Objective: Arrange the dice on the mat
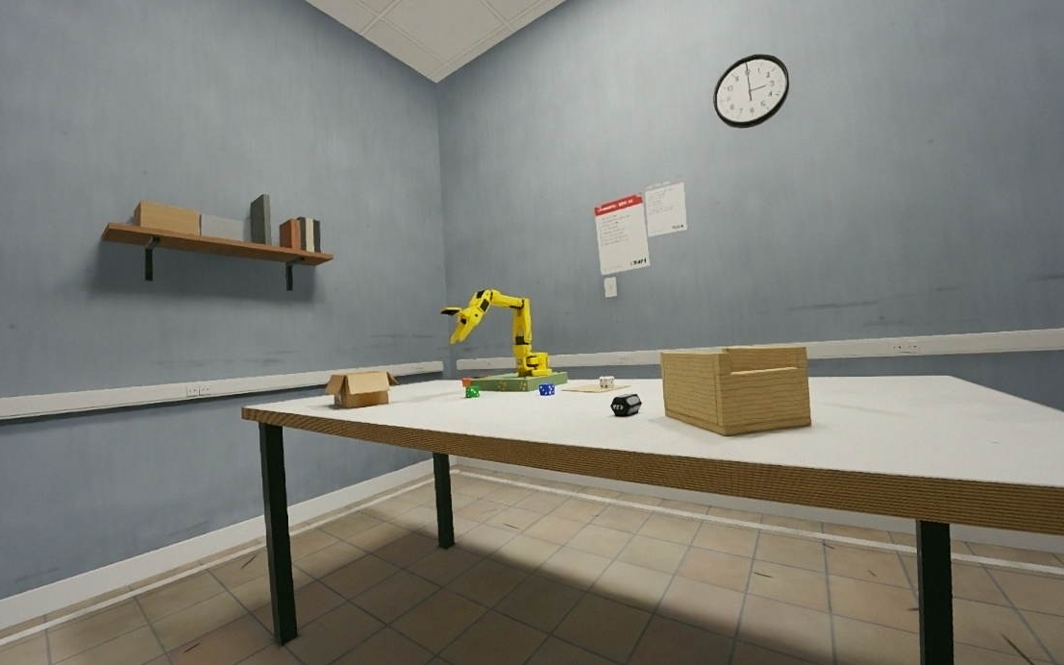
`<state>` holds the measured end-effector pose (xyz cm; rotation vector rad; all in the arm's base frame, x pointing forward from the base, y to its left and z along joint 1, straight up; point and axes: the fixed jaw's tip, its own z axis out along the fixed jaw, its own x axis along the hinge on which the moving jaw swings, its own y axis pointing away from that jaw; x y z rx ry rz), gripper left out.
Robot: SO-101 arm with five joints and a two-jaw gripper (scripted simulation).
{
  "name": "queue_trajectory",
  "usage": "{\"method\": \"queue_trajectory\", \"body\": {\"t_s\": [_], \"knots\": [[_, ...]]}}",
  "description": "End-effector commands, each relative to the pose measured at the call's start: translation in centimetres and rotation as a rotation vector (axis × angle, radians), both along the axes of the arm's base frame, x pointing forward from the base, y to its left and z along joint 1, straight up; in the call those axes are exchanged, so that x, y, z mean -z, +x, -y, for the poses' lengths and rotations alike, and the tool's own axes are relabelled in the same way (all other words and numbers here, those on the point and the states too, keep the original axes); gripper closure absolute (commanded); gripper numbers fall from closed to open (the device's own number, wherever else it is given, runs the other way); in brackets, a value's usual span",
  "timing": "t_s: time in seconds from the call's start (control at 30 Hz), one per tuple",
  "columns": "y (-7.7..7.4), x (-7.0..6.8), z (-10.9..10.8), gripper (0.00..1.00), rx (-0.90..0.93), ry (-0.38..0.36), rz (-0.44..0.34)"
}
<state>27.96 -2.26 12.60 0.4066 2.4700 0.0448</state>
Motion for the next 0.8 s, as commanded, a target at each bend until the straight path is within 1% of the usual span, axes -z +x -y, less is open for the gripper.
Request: {"method": "queue_trajectory", "body": {"t_s": [0.0, 0.13, 0.2, 0.4, 0.77], "knots": [[-0.6, 0.0, -0.5, 0.65, 0.0, 0.018, -0.073], [-1.1, -0.2, -0.5, 0.65, 0.005, 0.026, -0.11], [-1.1, -0.2, -0.5, 0.65, 0.005, 0.026, -0.11], [-1.6, -0.3, -0.6, 0.65, 0.009, 0.032, -0.141], [-1.7, -0.4, -0.6, 0.65, 0.011, 0.034, -0.151]]}}
